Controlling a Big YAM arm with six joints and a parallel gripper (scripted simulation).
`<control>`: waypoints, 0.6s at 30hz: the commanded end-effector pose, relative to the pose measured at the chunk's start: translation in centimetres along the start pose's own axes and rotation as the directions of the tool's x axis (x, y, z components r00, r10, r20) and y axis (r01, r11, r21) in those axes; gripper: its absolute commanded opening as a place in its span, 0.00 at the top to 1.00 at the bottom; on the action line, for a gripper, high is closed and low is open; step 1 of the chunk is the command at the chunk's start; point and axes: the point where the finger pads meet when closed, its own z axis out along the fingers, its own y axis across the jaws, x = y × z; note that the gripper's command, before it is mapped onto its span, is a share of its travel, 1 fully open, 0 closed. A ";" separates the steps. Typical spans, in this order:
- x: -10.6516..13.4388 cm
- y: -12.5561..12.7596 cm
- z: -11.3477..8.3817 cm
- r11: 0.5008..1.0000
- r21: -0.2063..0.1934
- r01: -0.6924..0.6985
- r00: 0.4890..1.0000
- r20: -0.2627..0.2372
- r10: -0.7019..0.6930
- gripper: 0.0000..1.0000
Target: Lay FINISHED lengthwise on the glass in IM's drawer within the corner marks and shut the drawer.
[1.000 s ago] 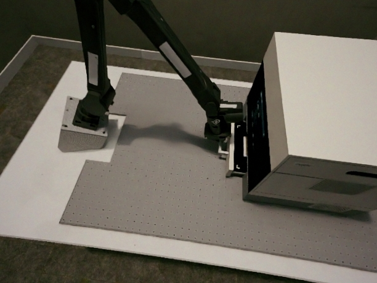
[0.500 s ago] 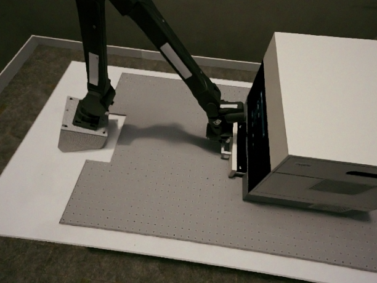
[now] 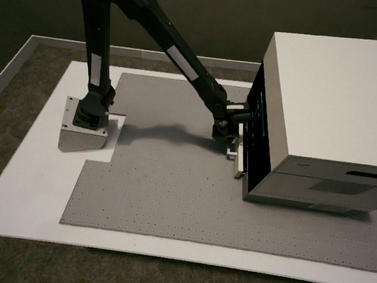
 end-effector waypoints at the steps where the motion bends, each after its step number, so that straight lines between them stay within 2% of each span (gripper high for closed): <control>1: -0.4 -3.0 0.2 0.999 0.040 0.004 1.000 0.001 -0.004 0.93; 4: -0.4 -3.0 0.4 1.000 0.026 0.001 1.000 0.000 -0.001 0.93; 10: -0.4 -4.0 0.5 0.999 0.042 0.004 1.000 0.001 -0.004 0.93; 18: -0.4 -4.0 0.5 0.999 0.042 0.004 1.000 0.001 -0.004 0.93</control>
